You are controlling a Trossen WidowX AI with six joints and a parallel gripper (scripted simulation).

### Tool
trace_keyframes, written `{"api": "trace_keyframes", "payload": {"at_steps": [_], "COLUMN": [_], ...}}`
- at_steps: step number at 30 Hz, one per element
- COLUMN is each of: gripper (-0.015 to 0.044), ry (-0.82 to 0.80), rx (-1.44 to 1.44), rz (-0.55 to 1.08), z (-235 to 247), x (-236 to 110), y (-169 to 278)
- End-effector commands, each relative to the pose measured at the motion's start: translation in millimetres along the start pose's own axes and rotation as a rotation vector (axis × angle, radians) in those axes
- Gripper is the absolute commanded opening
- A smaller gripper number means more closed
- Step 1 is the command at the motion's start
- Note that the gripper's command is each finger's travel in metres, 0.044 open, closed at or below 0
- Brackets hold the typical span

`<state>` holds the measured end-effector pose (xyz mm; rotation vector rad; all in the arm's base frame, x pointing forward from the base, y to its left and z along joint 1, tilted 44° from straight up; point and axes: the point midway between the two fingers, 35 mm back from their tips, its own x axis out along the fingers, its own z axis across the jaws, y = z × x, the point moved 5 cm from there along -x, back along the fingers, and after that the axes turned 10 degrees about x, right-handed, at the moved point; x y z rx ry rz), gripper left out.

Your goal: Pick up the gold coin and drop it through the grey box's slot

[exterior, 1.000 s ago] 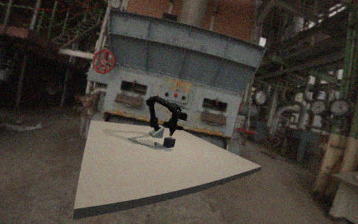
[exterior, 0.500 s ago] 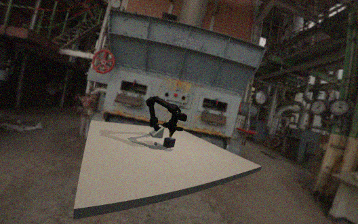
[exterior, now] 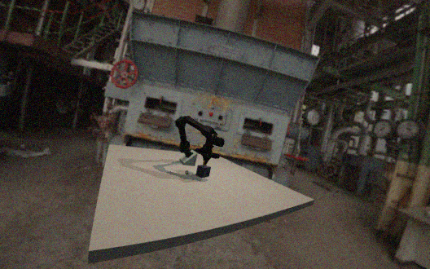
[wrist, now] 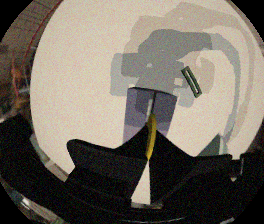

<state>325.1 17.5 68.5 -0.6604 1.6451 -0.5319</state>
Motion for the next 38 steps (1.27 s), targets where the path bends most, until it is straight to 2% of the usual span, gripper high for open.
{"api": "trace_keyframes", "payload": {"at_steps": [1,6,15,23,26,28,38], "gripper": [0.0026,0.0157,0.0161,0.0371,0.044,0.044,0.044], "ry": [0.0,0.0,0.0,0.001,0.005,0.006,0.006], "rx": [0.0,0.0,0.0,-0.002,-0.007,-0.008,-0.008], "rz": [0.0,0.0,0.0,0.0,-0.005,-0.007,-0.007], "z": [0,0,0,0,-3,-5,-5], "x": [0,0,0,-20,-52,-61,-61], "y": [0,0,0,0,0,0,0]}}
